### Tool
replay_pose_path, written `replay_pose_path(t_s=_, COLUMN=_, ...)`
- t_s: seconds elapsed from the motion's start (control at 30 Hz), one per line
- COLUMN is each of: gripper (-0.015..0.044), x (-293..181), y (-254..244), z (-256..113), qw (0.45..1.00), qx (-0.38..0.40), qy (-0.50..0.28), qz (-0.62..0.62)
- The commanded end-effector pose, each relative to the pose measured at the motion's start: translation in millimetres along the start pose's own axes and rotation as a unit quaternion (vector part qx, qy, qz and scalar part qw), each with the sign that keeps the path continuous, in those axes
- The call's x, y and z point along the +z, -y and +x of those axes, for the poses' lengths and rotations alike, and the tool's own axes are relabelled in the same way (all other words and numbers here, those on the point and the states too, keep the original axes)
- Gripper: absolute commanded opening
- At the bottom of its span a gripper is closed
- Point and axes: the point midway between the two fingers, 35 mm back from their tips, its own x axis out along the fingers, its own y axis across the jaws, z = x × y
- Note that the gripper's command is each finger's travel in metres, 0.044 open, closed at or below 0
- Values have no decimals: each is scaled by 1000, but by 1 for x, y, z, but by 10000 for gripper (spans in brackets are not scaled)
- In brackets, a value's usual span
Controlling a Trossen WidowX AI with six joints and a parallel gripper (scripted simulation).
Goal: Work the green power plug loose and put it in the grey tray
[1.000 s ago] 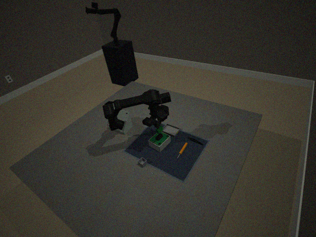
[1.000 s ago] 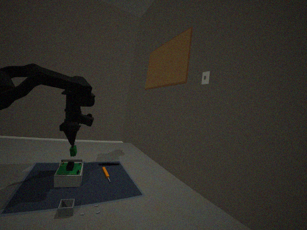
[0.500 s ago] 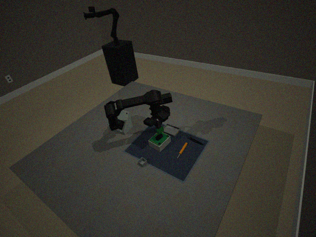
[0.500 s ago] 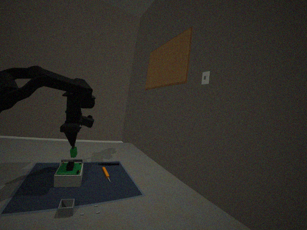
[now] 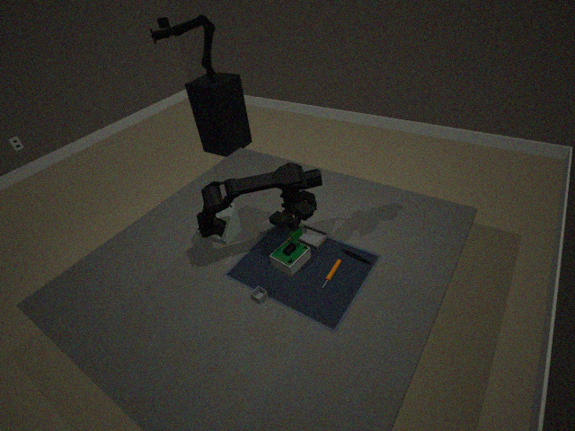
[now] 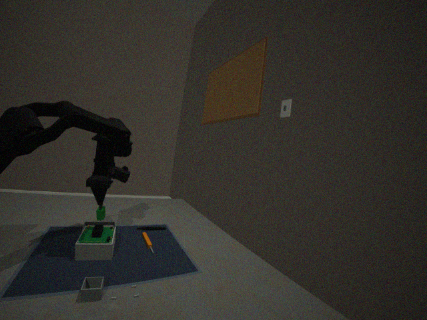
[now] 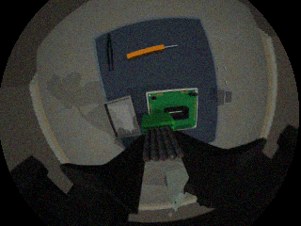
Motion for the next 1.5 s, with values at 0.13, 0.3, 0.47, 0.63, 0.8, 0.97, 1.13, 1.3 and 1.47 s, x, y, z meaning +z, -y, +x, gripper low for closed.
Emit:
replay_pose_path(t_s=0.13, gripper=0, x=-3, y=-23, z=0, qw=1000, qx=4, qy=-3, qz=4)
replay_pose_path(t_s=0.3, gripper=0, x=-4, y=-37, z=0, qw=1000, qx=5, qy=-3, qz=4)
replay_pose_path(t_s=0.47, gripper=0, x=-6, y=-50, z=-1, qw=1000, qx=5, qy=-3, qz=4)
replay_pose_path(t_s=0.63, gripper=0, x=-8, y=-64, z=-1, qw=1000, qx=6, qy=-3, qz=4)
replay_pose_path(t_s=0.8, gripper=0, x=-9, y=-77, z=-1, qw=1000, qx=6, qy=-3, qz=4)
replay_pose_path(t_s=0.97, gripper=0, x=-11, y=-88, z=-2, qw=1000, qx=6, qy=-3, qz=4)
replay_pose_path(t_s=1.13, gripper=0, x=-12, y=-94, z=-2, qw=1000, qx=6, qy=-3, qz=4)
replay_pose_path(t_s=1.3, gripper=0, x=-11, y=-94, z=2, qw=1000, qx=6, qy=-3, qz=4)
replay_pose_path(t_s=1.47, gripper=0, x=-11, y=-94, z=15, qw=1000, qx=6, qy=-3, qz=5)
